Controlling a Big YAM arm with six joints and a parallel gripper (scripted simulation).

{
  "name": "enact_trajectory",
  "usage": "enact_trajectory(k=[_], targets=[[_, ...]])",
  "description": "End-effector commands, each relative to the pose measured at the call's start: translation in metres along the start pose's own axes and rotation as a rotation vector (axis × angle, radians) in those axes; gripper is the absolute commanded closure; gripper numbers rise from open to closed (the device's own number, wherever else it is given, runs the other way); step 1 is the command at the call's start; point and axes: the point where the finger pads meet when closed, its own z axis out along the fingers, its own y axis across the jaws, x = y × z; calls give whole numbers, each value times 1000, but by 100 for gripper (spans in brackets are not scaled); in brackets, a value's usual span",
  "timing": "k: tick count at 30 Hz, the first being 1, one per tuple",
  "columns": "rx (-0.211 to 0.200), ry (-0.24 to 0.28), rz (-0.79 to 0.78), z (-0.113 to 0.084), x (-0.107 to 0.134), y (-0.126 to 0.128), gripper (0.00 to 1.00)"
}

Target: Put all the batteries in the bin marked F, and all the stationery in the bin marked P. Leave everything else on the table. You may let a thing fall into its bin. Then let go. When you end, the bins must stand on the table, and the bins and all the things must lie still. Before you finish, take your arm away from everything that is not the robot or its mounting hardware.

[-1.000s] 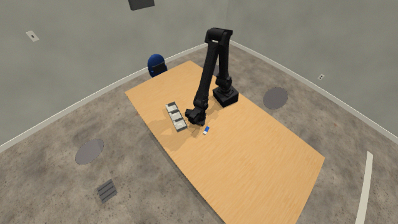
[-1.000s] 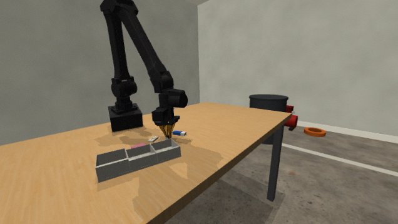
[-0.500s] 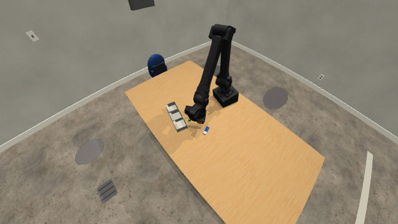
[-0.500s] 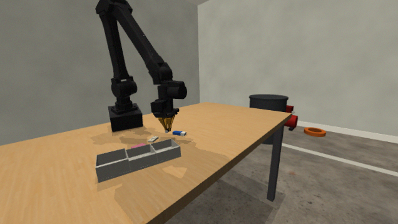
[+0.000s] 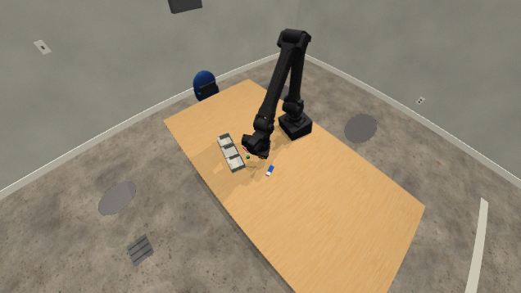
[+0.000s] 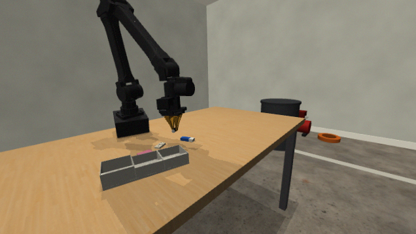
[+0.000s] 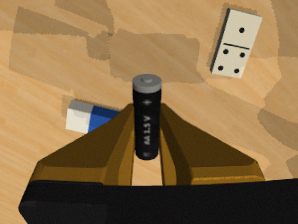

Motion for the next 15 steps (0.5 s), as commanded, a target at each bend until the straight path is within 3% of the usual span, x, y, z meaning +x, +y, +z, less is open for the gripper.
enact_trajectory(k=[1,15], targets=[[-12,-9,11,-8,-7,18,92],[-16,-10,6,-6,-6,12,92]])
